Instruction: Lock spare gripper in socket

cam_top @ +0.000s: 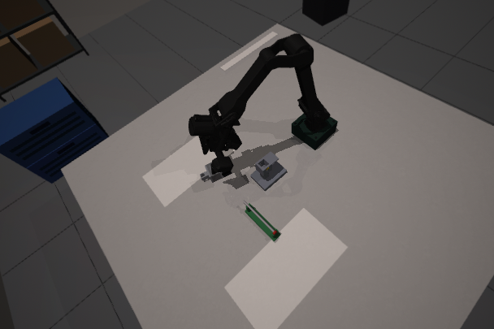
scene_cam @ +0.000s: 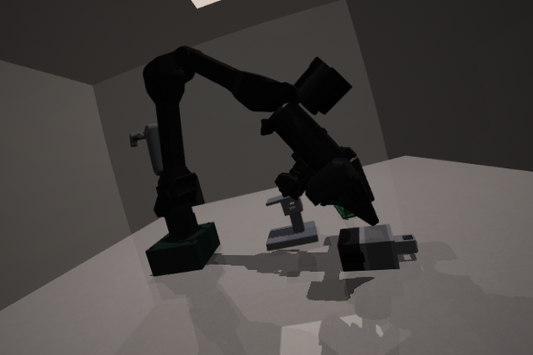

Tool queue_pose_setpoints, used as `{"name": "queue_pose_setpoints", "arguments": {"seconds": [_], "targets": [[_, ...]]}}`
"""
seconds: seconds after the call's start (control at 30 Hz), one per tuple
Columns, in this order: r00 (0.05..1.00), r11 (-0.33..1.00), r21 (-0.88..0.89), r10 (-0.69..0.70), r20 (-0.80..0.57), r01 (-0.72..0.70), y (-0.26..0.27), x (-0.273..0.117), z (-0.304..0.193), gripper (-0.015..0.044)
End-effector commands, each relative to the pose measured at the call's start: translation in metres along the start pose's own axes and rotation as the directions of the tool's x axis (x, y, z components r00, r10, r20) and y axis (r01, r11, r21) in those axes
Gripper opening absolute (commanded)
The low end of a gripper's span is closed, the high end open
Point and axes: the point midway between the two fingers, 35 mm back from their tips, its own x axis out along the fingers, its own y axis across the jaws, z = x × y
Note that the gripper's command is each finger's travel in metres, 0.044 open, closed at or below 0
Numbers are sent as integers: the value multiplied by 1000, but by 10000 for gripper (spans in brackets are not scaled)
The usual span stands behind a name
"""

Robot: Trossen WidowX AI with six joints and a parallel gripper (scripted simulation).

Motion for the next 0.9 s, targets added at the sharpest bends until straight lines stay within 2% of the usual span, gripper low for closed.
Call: {"name": "queue_pose_setpoints", "arguments": {"seconds": [0.0,0.87], "targets": [[1000,1000,-5,-6,-5,6,-1,13,10,440],[1000,1000,-5,-6,-5,6,-1,47,30,440]]}}
